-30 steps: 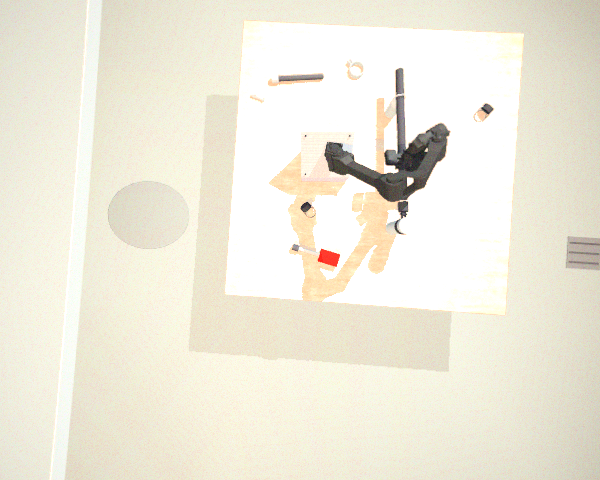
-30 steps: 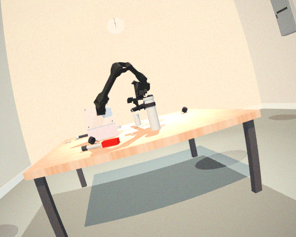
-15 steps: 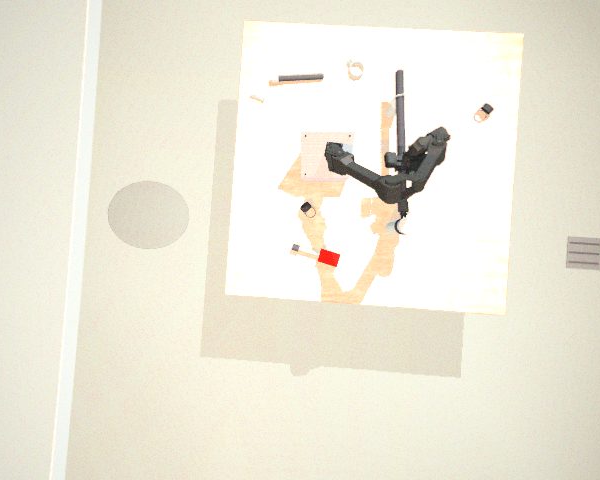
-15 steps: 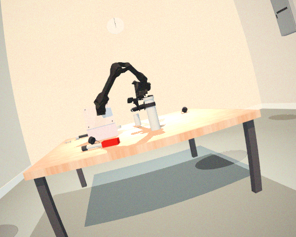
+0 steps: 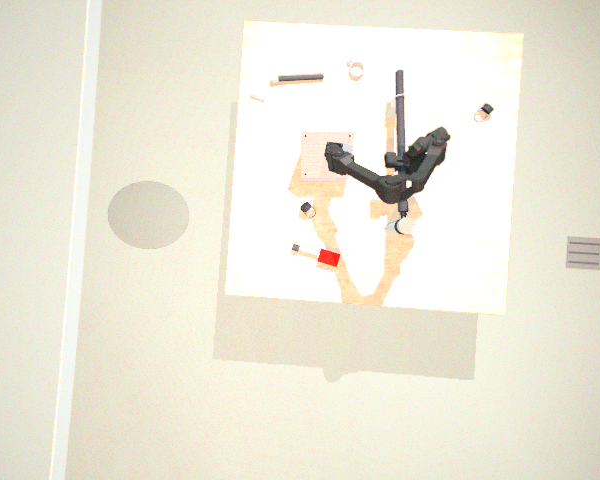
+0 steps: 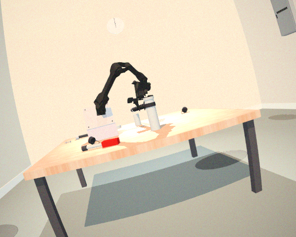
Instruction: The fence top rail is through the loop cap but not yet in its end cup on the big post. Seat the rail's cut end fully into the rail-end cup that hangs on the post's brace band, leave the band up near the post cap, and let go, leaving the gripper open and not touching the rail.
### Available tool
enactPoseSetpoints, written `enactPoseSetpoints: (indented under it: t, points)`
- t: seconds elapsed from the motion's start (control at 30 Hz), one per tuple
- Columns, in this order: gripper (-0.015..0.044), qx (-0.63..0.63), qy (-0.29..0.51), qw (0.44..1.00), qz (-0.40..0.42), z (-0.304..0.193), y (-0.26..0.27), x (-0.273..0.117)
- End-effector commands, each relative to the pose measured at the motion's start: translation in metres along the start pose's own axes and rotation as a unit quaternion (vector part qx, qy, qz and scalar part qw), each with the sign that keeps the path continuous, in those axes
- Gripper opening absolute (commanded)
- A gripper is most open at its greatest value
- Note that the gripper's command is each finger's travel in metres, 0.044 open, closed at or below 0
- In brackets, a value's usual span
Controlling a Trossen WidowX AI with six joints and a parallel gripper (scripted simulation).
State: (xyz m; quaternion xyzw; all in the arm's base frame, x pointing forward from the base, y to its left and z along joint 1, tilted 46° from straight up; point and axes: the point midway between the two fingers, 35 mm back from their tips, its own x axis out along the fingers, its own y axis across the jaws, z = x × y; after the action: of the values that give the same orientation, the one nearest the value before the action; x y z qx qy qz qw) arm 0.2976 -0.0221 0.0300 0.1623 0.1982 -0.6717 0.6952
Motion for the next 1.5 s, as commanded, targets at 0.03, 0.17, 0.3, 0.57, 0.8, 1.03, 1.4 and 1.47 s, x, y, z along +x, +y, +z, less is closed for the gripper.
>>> enactPoseSetpoints:
  t: [0.03,0.17,0.3,0.57,0.8,1.03,1.4,1.47]
  points:
    - [0.0000,0.001,-0.010,1.000,0.005,0.0069,0.0015,-0.0006]
    - [0.0000,0.001,-0.010,1.000,0.005,0.0069,0.0015,-0.0006]
    - [0.0000,0.001,-0.010,1.000,0.005,0.0069,0.0015,-0.0006]
    - [0.0000,0.001,-0.007,1.000,0.004,0.0052,0.0011,-0.0005]
    - [0.0000,0.000,0.000,1.000,0.000,0.0000,0.0000,0.0000]
    - [0.0000,0.000,0.000,1.000,0.000,0.0003,0.0001,0.0000]
    - [0.0000,-0.002,0.000,1.000,0.000,0.0020,0.0011,0.0003]
    - [0.0000,-0.002,0.000,1.000,0.000,0.0023,0.0012,0.0003]
